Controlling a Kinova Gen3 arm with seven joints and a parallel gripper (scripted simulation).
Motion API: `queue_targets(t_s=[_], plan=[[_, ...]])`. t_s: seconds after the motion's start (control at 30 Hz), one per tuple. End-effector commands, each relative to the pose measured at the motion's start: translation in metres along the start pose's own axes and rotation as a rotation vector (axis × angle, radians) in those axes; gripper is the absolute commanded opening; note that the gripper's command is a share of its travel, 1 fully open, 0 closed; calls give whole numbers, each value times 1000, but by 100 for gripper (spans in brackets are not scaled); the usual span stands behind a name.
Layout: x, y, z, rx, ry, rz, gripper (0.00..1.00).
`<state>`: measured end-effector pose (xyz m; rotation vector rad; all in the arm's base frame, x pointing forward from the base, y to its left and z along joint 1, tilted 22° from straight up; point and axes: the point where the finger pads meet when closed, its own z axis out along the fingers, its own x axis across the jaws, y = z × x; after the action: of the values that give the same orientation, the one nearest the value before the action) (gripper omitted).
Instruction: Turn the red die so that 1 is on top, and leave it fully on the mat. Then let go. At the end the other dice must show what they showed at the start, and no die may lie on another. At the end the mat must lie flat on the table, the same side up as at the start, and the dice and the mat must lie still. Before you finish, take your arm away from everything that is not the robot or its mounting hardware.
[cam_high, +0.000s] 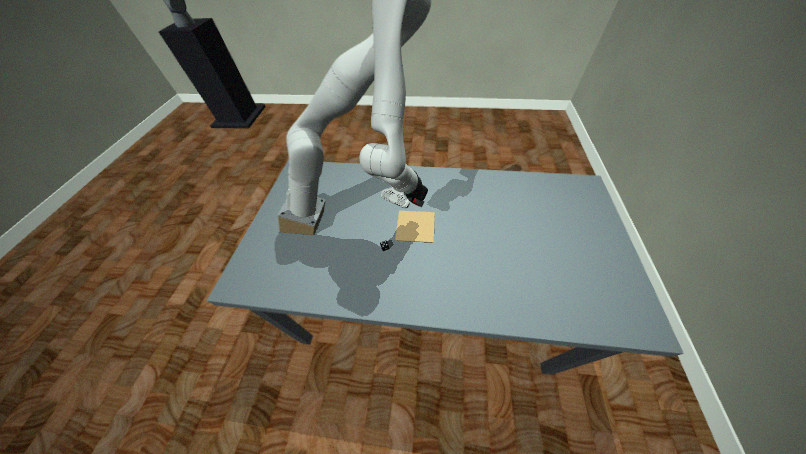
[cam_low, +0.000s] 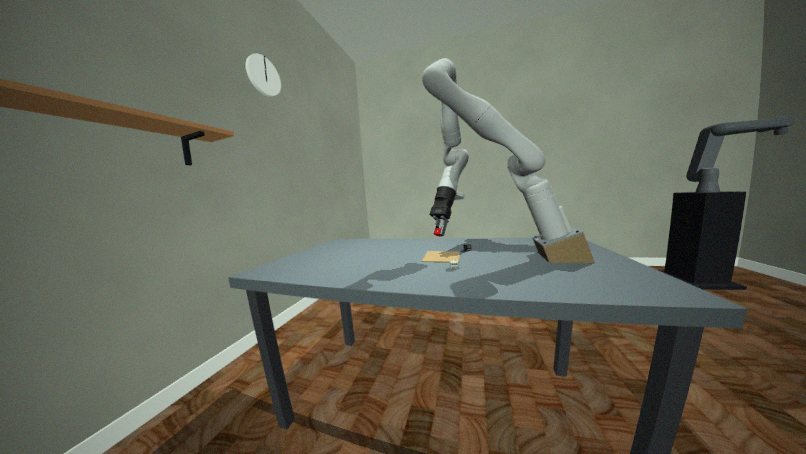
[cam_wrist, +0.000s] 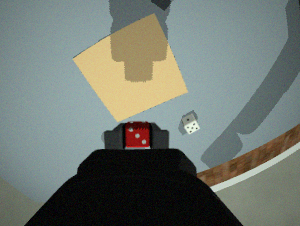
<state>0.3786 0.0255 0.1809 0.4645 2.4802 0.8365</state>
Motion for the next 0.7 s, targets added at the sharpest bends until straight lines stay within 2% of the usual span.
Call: queue_targets(t_s=[0.0,0.3,0.37,0.67], plan=[[-6,-18,-6,-29,-25,37,49],[-7,-18,-7,-208,-32,35,49],[-7,-18,-7,-208,-32,35,49],[-7,-19,-8,-380,-39,33,49]])
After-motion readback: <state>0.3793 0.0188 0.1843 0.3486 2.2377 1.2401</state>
